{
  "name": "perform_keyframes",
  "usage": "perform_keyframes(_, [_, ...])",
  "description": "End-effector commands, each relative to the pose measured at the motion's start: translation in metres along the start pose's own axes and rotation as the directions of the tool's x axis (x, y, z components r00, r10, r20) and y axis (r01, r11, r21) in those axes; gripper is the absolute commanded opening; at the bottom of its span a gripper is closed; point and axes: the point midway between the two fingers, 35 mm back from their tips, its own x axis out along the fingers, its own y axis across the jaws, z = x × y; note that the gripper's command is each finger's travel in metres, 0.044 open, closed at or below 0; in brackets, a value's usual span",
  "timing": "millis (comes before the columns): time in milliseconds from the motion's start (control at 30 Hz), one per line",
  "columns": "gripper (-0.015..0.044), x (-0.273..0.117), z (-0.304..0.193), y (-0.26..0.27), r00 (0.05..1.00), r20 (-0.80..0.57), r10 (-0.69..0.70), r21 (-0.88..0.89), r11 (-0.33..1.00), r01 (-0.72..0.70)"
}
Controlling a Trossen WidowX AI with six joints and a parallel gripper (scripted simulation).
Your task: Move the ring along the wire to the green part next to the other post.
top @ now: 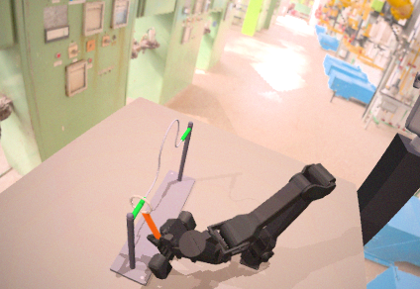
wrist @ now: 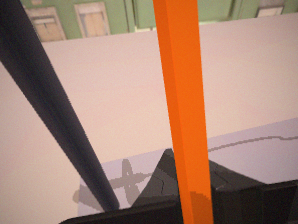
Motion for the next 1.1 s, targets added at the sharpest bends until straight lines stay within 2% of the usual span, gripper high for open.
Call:
perform_keyframes(0, [-0.015, 0.0026, -0.0053, 0.0002, 1.0, 0.002, -0.003, 0.004, 1.0, 0.003])
perform_keyframes(833, [-0.015, 0.0057, -0.0119, 0.0006, 1.0, 0.001, -0.003, 0.004, 1.0, 0.003])
perform_keyframes(1067, [0.0034, 0.0057, -0.0118, 0.0008, 1.0, 0.001, -0.002, -0.001, 1.0, 0.002])
